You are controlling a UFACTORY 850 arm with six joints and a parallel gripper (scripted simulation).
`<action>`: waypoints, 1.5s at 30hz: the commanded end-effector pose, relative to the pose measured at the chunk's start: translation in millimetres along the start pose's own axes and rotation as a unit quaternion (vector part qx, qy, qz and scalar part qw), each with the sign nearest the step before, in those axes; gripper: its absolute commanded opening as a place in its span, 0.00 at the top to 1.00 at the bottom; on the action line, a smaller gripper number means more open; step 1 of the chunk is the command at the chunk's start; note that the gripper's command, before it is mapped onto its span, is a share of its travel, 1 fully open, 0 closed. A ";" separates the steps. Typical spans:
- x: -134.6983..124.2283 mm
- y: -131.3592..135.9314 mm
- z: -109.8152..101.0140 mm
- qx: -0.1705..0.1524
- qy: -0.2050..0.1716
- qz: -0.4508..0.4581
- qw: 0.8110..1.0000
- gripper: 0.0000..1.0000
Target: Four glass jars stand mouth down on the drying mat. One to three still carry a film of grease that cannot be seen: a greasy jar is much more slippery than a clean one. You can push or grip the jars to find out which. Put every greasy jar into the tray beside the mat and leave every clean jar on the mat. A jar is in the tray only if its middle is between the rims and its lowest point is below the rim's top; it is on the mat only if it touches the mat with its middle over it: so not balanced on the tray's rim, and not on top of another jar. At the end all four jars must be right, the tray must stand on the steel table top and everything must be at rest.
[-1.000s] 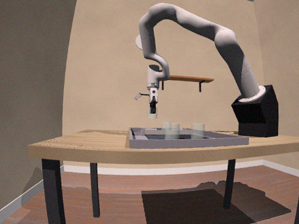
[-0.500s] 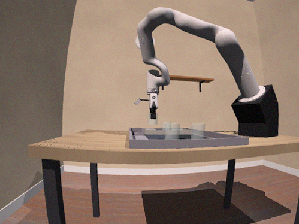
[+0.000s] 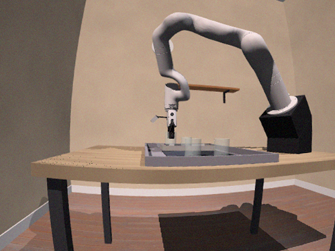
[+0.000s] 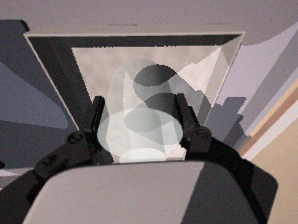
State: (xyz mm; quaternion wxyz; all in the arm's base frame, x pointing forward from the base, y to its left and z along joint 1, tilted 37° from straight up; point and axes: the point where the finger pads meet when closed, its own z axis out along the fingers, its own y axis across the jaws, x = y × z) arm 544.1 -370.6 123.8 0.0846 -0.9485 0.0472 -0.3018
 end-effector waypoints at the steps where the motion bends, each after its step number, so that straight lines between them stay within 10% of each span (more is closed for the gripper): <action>1: 0.8 0.6 -0.3 -0.001 0.001 0.000 1.000 1.00; 28: 0.9 0.6 24.7 -0.001 0.001 0.000 1.000 1.00; 29: 0.9 0.6 24.7 -0.001 0.001 0.000 1.000 0.00; 45: 0.8 0.6 13.1 -0.001 0.001 0.000 1.000 0.00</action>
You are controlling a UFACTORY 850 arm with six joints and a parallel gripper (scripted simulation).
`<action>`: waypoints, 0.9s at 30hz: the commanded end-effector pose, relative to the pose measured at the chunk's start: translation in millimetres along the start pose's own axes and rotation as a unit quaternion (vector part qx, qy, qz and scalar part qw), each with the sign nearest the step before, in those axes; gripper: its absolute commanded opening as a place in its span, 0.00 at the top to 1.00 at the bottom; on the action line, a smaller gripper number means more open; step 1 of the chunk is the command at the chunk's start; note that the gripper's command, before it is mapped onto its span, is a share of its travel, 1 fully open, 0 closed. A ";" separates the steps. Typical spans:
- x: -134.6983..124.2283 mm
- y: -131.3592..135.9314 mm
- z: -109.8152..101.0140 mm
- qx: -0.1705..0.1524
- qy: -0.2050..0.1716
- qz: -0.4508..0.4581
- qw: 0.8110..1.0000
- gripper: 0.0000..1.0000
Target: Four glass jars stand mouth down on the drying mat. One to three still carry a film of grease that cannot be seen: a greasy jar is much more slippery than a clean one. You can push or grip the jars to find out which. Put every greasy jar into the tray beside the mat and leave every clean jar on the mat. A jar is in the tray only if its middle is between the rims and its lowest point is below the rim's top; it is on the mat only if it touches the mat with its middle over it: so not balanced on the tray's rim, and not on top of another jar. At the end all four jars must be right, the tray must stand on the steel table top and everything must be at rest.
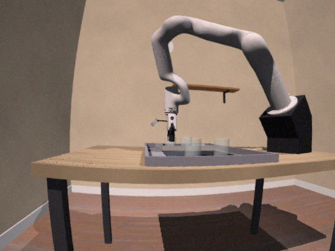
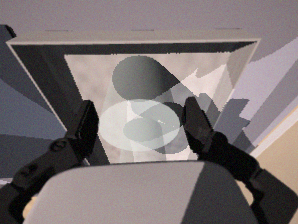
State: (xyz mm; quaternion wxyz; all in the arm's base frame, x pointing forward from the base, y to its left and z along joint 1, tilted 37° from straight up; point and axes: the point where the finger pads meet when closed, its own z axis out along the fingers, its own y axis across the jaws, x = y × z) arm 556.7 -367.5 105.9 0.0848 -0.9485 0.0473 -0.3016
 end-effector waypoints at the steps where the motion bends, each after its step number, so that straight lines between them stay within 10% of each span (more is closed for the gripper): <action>1: 1.1 0.7 -12.9 -0.001 0.001 0.000 1.000 0.00; 27: 1.0 0.6 -98.3 -0.001 0.001 0.000 1.000 0.00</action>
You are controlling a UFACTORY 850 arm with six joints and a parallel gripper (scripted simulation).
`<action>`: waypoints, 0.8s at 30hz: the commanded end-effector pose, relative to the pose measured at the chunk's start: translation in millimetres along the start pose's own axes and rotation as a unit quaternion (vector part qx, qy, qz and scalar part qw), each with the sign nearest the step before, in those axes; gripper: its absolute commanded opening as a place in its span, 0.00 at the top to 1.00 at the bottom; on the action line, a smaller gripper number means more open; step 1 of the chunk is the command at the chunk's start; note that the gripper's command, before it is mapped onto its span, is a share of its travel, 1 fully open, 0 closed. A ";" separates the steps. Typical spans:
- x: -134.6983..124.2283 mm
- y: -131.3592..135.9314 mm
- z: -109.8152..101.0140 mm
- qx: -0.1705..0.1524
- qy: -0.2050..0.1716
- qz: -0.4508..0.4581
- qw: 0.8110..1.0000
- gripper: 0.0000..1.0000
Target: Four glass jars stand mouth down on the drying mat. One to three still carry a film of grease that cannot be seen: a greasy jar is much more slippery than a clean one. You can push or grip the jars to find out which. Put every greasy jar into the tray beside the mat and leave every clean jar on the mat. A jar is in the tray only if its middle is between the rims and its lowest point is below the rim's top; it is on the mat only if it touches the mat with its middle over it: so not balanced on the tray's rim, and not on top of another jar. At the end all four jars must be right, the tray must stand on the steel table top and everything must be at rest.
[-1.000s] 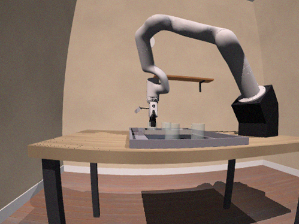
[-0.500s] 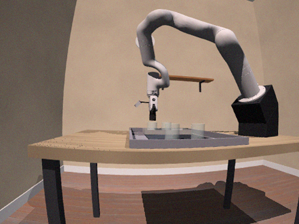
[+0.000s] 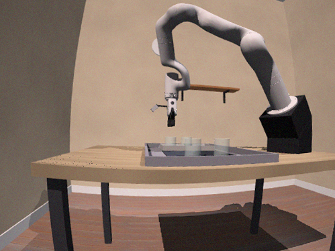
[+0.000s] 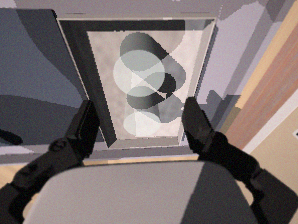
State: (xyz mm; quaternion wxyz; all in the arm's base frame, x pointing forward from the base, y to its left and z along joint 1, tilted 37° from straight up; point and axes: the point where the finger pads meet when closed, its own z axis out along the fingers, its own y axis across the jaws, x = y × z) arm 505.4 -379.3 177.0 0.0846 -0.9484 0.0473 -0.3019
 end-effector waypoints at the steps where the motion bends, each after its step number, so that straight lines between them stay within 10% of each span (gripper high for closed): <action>1: 0.9 0.5 -9.8 -0.001 0.001 0.000 1.000 0.00; 15: 0.9 0.5 -9.8 -0.001 0.001 0.000 1.000 0.00; 24: -26.2 -68.2 -9.7 -0.001 0.001 0.000 1.000 0.00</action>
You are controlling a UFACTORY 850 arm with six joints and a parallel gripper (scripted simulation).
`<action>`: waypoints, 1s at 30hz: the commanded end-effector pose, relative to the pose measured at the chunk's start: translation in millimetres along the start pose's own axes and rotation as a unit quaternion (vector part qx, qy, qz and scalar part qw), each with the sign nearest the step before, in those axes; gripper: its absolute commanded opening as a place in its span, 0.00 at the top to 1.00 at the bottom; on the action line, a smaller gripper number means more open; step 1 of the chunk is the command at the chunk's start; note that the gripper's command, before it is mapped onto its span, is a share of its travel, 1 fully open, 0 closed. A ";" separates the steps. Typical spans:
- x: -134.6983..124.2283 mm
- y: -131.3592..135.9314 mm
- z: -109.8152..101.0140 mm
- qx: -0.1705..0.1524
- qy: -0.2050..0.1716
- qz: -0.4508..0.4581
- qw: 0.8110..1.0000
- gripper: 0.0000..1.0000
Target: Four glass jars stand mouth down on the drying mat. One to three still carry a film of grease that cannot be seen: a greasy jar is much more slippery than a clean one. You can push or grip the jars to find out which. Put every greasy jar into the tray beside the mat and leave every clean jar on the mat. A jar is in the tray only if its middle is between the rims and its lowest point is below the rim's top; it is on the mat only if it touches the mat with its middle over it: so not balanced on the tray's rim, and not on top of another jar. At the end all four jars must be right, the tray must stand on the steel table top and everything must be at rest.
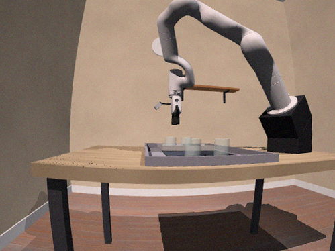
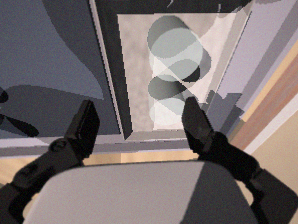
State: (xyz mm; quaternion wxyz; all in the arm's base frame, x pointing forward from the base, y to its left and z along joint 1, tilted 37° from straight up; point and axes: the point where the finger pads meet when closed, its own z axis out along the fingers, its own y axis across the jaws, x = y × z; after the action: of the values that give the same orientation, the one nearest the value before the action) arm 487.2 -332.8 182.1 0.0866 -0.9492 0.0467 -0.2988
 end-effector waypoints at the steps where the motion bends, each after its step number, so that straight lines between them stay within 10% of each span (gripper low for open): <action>1: -10.7 -29.9 -1.1 -0.002 0.004 -0.001 1.000 0.00; 30: -86.2 -220.9 0.5 -0.002 0.004 -0.001 1.000 0.00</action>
State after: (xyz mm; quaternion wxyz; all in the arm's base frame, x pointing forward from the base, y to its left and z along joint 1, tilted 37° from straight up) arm 430.9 -128.1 175.4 0.0880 -0.9493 0.0462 -0.2982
